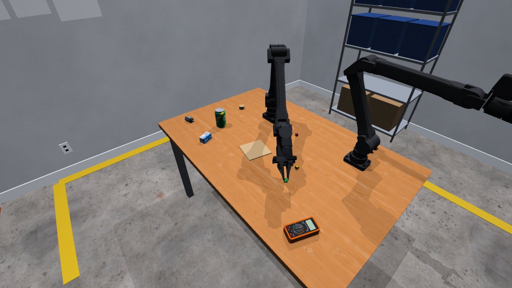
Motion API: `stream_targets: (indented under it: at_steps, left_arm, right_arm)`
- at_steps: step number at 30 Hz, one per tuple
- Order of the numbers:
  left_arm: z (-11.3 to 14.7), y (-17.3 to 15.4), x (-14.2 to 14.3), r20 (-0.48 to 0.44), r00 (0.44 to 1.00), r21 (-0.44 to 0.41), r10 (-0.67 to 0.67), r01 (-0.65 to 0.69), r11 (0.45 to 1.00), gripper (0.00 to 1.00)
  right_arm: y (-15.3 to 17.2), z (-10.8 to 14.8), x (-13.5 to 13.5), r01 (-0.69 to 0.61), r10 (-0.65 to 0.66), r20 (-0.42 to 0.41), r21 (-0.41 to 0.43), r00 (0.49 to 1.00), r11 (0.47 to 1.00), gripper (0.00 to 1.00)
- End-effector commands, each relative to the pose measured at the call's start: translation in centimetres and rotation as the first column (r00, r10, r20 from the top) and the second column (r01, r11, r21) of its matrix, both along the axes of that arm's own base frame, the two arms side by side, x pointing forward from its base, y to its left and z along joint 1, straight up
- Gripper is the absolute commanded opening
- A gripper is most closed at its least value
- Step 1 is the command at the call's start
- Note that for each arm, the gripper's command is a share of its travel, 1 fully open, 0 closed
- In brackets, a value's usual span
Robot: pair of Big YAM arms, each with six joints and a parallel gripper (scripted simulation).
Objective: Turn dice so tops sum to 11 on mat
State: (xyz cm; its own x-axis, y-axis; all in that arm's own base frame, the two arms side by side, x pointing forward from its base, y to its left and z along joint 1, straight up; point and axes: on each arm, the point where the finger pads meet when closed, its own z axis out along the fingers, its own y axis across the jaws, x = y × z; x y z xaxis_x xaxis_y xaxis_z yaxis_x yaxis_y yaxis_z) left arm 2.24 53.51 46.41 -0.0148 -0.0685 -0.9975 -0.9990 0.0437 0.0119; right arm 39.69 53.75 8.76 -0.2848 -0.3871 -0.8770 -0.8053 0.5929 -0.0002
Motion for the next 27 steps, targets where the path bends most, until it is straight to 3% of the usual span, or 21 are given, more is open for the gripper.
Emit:
stream_targets:
  at_steps: [1, 3, 5, 18, 21, 24, 27]
  left_arm:
    - [3.6, 1.0, -0.6, 0.015, 1.0, 0.068, 0.013, -0.014, 0.998, 1.0]
    - [3.6, 1.0, -0.6, 0.015, 1.0, 0.068, 0.013, -0.014, 0.998, 1.0]
    - [3.6, 1.0, -0.6, 0.015, 1.0, 0.068, 0.013, -0.014, 0.998, 1.0]
    - [3.6, 1.0, -0.6, 0.015, 1.0, 0.068, 0.013, -0.014, 0.998, 1.0]
    - [3.6, 1.0, -0.6, 0.015, 1.0, 0.068, 0.013, -0.014, 0.998, 1.0]
    - [3.6, 1.0, -0.6, 0.015, 1.0, 0.068, 0.013, -0.014, 0.998, 1.0]
    - [3.6, 1.0, -0.6, 0.015, 1.0, 0.068, 0.013, -0.014, 0.998, 1.0]
  right_arm:
    - [1.5, 2.3, 0.4, -0.003, 0.001, 0.035, 0.055, 0.999, 0.999, 0.11]
    - [1.5, 2.3, 0.4, -0.003, 0.001, 0.035, 0.055, 0.999, 0.999, 0.11]
    - [1.1, 0.6, 0.1, -0.002, 0.002, 0.007, 0.017, 1.0, 1.0, 0.11]
    - [0.6, -3.5, -0.3, -0.002, 0.002, 0.008, 0.018, 1.0, 1.0, 0.11]
    - [1.3, -2.8, 0.2, -0.002, 0.002, 0.021, 0.036, 1.0, 0.999, 0.11]
    - [0.4, -5.2, -0.4, -0.002, 0.002, 0.006, 0.015, 1.0, 1.0, 0.11]
    - [0.6, -6.0, -0.3, -0.002, 0.002, 0.01, 0.02, 1.0, 1.0, 0.11]
